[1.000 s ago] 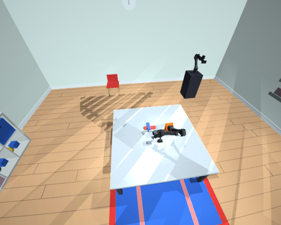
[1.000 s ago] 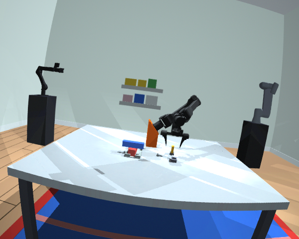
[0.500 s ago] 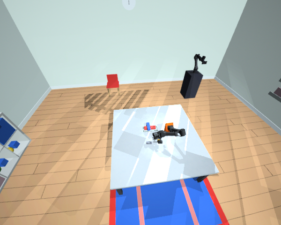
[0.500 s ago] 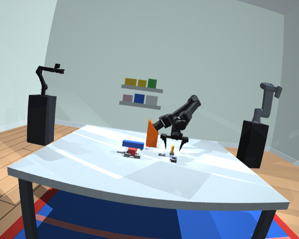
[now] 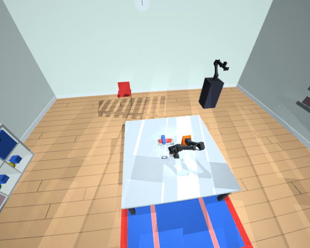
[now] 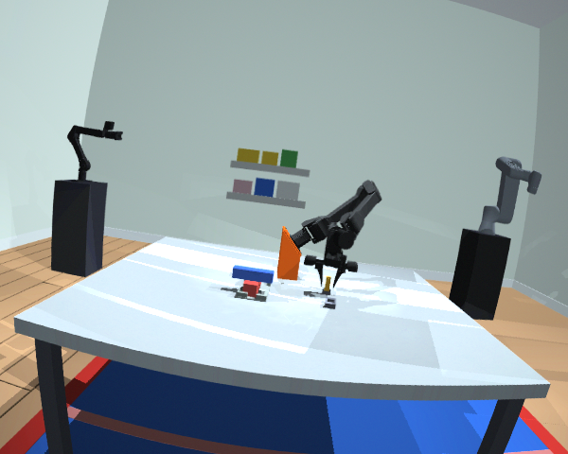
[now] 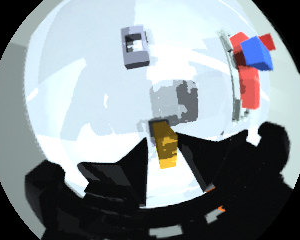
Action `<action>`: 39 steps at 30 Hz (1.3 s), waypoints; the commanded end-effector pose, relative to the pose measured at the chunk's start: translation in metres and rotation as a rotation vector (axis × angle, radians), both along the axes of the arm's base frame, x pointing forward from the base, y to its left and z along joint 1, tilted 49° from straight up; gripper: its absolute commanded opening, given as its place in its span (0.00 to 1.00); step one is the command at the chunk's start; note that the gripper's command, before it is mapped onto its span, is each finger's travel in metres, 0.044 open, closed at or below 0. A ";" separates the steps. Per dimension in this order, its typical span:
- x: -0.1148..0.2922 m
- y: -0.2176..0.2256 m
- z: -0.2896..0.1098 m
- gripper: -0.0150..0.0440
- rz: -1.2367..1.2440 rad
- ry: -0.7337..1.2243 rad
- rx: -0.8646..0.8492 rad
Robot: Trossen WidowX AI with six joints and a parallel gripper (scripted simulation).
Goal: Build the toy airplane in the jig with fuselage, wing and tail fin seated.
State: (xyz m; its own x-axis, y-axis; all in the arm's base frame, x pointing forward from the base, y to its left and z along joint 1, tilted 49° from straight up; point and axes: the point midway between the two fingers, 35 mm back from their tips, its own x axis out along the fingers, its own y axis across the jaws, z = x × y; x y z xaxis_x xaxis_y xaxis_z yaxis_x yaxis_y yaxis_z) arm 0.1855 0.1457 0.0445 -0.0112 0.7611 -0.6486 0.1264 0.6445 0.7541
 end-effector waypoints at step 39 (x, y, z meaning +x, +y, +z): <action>0.010 -0.054 0.037 0.25 0.016 -0.009 -0.047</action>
